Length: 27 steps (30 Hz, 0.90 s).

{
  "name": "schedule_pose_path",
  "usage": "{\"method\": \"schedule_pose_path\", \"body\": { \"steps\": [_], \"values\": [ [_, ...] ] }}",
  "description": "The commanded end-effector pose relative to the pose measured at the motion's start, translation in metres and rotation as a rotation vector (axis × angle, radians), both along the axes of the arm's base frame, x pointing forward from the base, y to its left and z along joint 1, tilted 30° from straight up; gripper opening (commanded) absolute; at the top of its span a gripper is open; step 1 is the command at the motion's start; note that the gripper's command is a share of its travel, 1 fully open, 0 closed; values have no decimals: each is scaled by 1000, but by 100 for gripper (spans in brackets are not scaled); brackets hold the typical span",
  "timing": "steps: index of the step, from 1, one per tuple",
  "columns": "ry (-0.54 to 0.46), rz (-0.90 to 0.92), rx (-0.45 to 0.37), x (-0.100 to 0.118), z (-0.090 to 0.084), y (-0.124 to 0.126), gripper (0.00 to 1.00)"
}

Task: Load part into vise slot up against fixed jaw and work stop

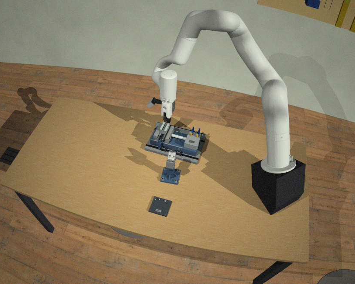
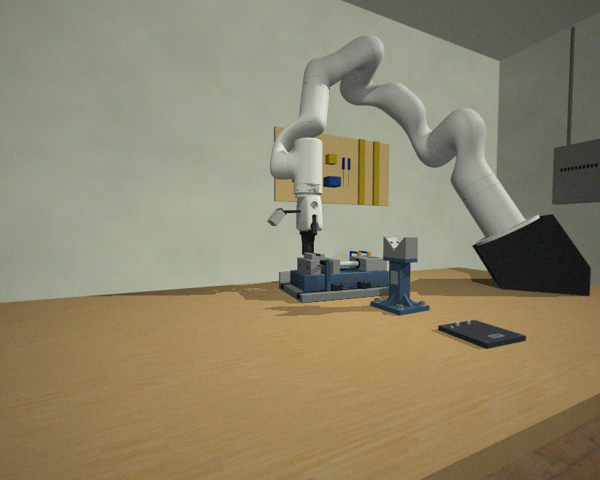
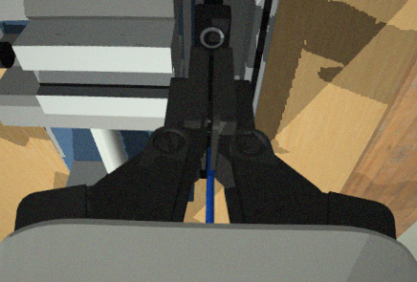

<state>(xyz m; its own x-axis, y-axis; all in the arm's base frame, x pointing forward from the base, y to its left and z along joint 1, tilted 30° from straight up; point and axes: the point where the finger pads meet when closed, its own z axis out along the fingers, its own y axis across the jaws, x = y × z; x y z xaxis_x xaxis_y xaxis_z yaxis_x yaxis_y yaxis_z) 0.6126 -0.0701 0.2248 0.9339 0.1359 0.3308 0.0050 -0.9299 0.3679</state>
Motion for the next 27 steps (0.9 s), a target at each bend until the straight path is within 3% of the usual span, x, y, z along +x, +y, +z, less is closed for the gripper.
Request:
{"method": "schedule_pose_path", "body": {
  "steps": [1,27],
  "values": [
    [-2,0,0,1,1,1,0],
    [-2,0,0,1,-1,5,0]
  ]
}}
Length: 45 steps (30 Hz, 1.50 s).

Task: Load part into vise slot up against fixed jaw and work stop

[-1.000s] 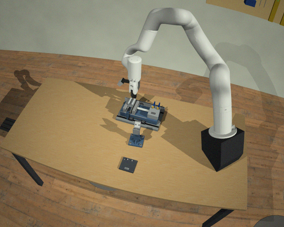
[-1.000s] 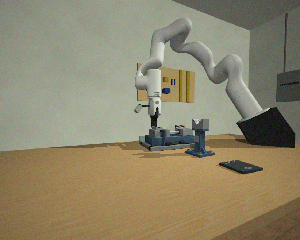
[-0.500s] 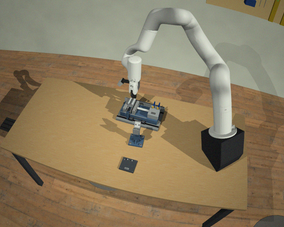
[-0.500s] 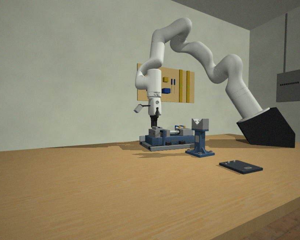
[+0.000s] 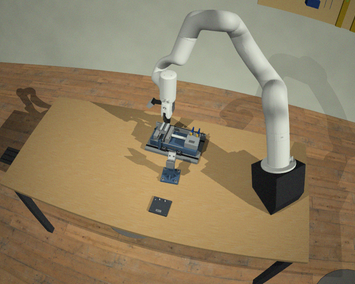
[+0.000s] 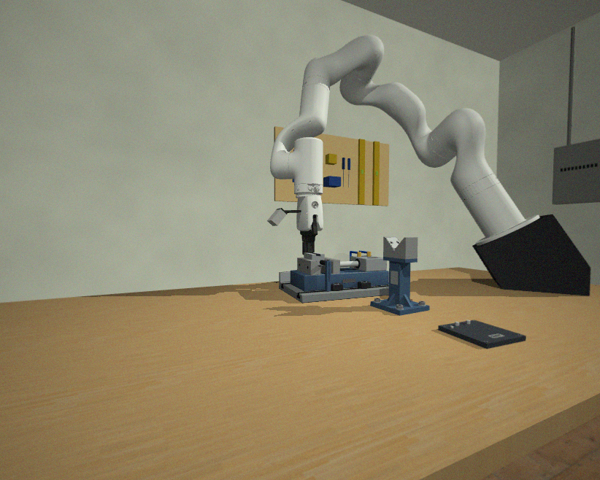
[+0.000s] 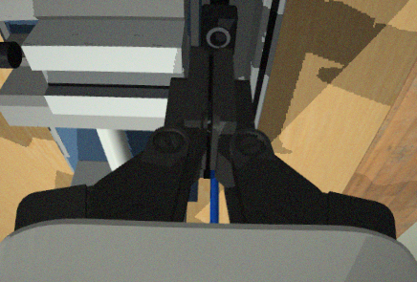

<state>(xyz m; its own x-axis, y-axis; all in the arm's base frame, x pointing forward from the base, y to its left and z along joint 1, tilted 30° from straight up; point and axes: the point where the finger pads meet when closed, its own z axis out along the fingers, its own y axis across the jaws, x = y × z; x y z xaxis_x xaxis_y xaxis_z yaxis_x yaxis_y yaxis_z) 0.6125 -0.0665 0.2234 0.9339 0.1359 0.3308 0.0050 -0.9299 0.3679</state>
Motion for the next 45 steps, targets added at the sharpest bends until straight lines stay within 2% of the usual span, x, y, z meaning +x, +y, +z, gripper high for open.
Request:
{"method": "schedule_pose_path", "body": {
  "steps": [1,45],
  "values": [
    [-2,0,0,1,1,1,0],
    [-2,0,0,1,-3,11,0]
  ]
}}
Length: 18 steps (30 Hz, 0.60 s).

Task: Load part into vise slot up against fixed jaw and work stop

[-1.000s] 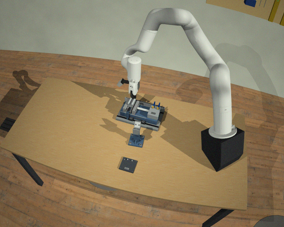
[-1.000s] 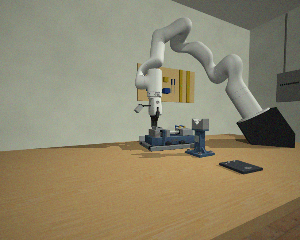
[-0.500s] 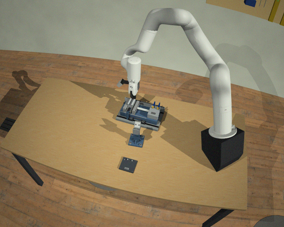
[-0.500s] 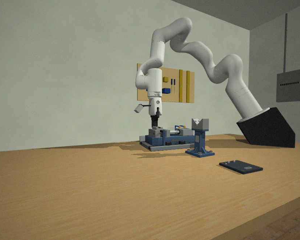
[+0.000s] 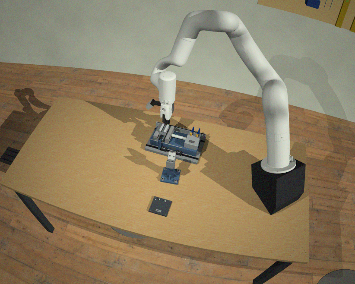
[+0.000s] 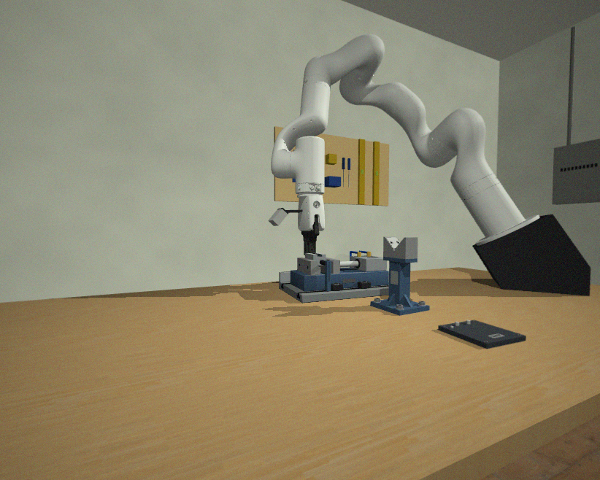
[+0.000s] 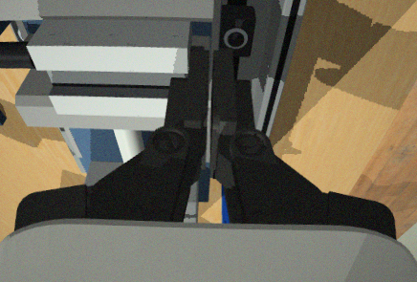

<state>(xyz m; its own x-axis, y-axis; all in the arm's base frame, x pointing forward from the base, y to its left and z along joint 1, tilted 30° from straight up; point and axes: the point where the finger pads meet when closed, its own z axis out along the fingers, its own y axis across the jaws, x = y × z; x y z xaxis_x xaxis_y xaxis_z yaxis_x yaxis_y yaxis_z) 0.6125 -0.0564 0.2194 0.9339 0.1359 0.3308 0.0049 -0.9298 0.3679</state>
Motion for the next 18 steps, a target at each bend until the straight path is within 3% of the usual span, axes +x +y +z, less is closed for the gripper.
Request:
{"method": "schedule_pose_path", "body": {
  "steps": [1,18],
  "values": [
    [-2,0,0,1,0,2,0],
    [-2,0,0,1,-1,6,0]
  ]
}}
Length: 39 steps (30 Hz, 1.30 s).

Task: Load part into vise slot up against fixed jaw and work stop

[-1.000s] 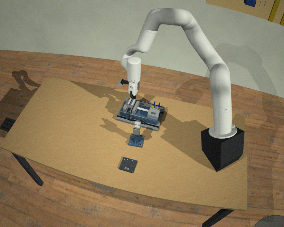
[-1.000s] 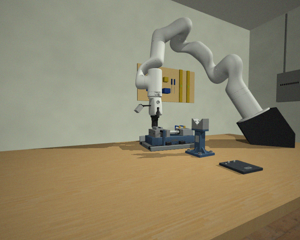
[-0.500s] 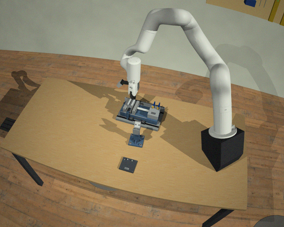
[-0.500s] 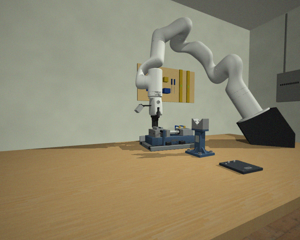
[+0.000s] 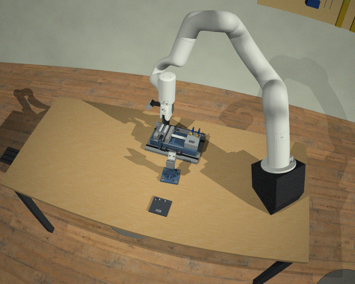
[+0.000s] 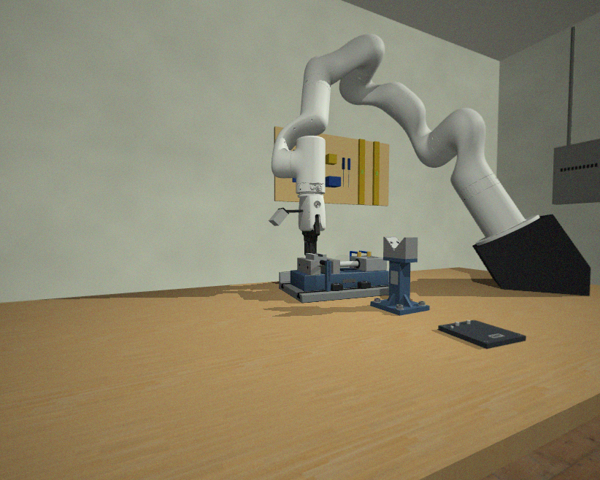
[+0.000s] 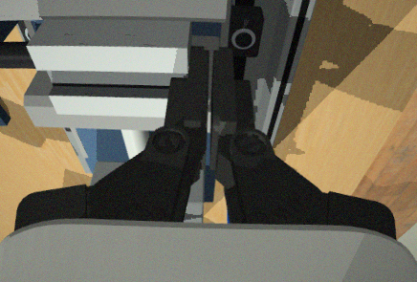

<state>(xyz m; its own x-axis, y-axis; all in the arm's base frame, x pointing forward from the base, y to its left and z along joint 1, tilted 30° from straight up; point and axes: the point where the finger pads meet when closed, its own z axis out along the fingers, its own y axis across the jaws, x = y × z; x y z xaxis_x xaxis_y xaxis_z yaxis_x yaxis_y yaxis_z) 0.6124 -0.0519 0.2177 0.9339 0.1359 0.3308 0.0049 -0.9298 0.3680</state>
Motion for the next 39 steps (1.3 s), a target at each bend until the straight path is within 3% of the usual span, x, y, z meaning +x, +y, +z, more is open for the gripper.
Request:
{"method": "schedule_pose_path", "body": {
  "steps": [1,39],
  "values": [
    [-2,0,0,1,0,1,0],
    [-2,0,0,1,-2,8,0]
  ]
}}
